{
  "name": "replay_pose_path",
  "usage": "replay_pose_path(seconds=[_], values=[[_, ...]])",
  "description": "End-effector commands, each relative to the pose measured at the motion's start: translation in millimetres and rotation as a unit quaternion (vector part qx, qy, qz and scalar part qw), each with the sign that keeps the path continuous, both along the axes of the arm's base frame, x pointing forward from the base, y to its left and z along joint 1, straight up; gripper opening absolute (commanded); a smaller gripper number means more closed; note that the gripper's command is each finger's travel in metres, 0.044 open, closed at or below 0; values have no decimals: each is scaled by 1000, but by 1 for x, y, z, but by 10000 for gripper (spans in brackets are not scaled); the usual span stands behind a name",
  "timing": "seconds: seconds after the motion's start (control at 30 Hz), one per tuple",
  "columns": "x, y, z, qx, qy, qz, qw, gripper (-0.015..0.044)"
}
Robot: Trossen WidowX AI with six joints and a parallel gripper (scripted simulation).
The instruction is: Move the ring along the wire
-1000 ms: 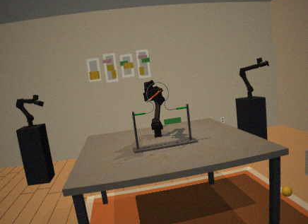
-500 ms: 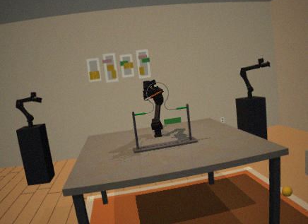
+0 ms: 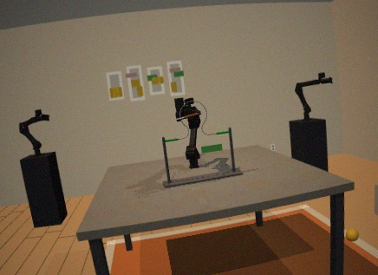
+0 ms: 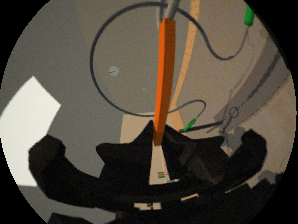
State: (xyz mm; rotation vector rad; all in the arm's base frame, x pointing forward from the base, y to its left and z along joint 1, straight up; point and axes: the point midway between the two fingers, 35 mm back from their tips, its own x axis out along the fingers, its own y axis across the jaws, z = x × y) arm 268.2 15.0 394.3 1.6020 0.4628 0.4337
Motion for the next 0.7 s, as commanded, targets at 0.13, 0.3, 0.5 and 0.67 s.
replay_pose_path(seconds=[0.13, 0.3, 0.5, 0.67], values=[[0, 1, -1, -51, -1, 2, 999, -150], [0, 1, -3, -84, 0, 2, 996, -150], [0, 1, -6, -123, 2, 2, 992, -150], [0, 0, -8, -156, 3, 1, 988, -150]])
